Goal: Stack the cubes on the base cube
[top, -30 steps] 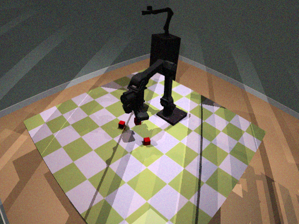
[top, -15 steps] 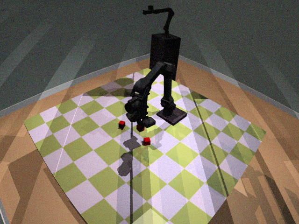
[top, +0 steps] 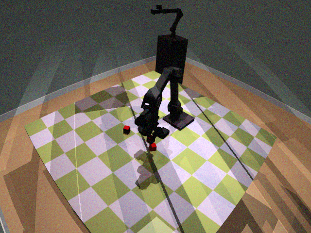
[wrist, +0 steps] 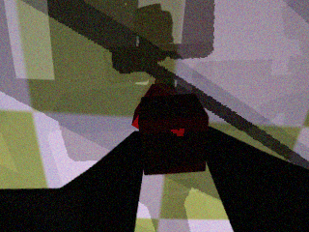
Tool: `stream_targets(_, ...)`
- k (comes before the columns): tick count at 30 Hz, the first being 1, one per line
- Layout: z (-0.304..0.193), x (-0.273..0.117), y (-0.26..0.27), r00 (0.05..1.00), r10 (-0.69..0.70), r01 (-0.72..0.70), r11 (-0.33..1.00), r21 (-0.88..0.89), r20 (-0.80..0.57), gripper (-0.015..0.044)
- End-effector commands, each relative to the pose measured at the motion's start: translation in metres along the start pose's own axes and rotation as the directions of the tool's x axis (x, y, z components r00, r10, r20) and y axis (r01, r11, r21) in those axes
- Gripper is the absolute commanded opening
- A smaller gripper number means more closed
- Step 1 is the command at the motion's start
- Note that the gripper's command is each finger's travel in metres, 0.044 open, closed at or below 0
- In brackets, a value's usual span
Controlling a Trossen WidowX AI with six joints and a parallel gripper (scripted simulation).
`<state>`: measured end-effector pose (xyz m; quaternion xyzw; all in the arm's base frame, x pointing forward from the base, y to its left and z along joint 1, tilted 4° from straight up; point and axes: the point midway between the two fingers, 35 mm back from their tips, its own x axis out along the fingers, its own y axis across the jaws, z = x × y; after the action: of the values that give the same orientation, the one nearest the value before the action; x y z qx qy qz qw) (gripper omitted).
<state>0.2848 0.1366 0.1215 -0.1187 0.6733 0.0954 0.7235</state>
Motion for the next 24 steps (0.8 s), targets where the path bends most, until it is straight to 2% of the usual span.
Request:
stream_targets(1, 0.003, 0.005, 0.009, 1.000, -0.004, 0.004, 0.998, -0.062, -0.003, 0.0105)
stream_targets(14, 0.003, 0.005, 0.009, 1.000, -0.004, 0.004, 0.998, -0.062, -0.003, 0.0105)
stream_targets(24, 0.003, 0.023, 0.010, 1.000, -0.004, 0.004, 0.998, -0.063, -0.003, 0.0105)
